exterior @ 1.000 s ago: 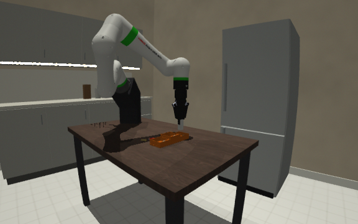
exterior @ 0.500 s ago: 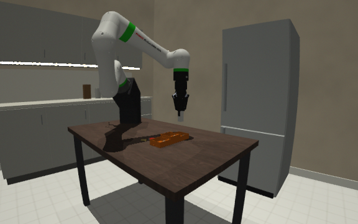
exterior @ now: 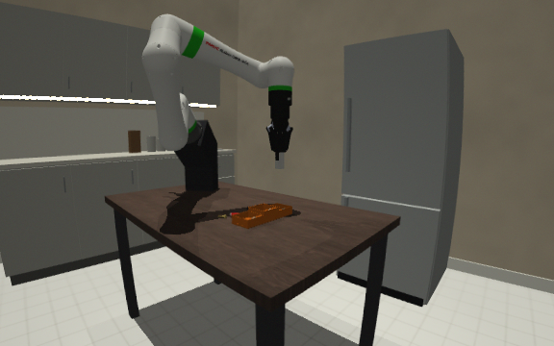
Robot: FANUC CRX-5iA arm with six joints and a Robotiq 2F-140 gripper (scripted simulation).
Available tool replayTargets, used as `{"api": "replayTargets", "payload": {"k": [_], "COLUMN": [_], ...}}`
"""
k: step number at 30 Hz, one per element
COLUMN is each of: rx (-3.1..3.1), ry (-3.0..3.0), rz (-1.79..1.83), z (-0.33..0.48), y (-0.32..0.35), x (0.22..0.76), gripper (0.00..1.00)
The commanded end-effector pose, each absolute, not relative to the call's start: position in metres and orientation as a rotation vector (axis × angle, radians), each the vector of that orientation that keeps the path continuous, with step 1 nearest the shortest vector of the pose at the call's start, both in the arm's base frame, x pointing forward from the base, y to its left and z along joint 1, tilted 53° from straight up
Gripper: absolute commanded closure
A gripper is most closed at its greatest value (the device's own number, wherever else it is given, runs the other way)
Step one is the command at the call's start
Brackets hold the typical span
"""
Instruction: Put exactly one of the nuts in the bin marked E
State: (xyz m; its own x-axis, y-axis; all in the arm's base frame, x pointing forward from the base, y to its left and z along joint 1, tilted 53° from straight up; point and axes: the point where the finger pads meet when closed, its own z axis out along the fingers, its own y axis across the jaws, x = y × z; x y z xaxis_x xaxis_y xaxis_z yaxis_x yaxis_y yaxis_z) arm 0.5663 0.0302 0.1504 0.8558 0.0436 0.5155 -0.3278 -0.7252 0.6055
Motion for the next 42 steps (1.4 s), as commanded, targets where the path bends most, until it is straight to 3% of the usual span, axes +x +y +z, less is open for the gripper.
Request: {"api": "replayTargets", "payload": {"k": [1,2,13,22,42], "rx": [2.299,2.297,2.232,2.224,2.224], "ry": [-0.205,-0.147,0.318,0.359,0.359], "rz": [0.661,0.636,0.419,0.401,0.401], "z": [0.151,0.143,0.056,0.002,0.003], "y": [0.031,0.028,0.000,-0.016,-0.016], "x": [0.566,0.565,0.558,0.552,0.552], "gripper": [0.95,0.81,0.81,0.81,0.81]}}
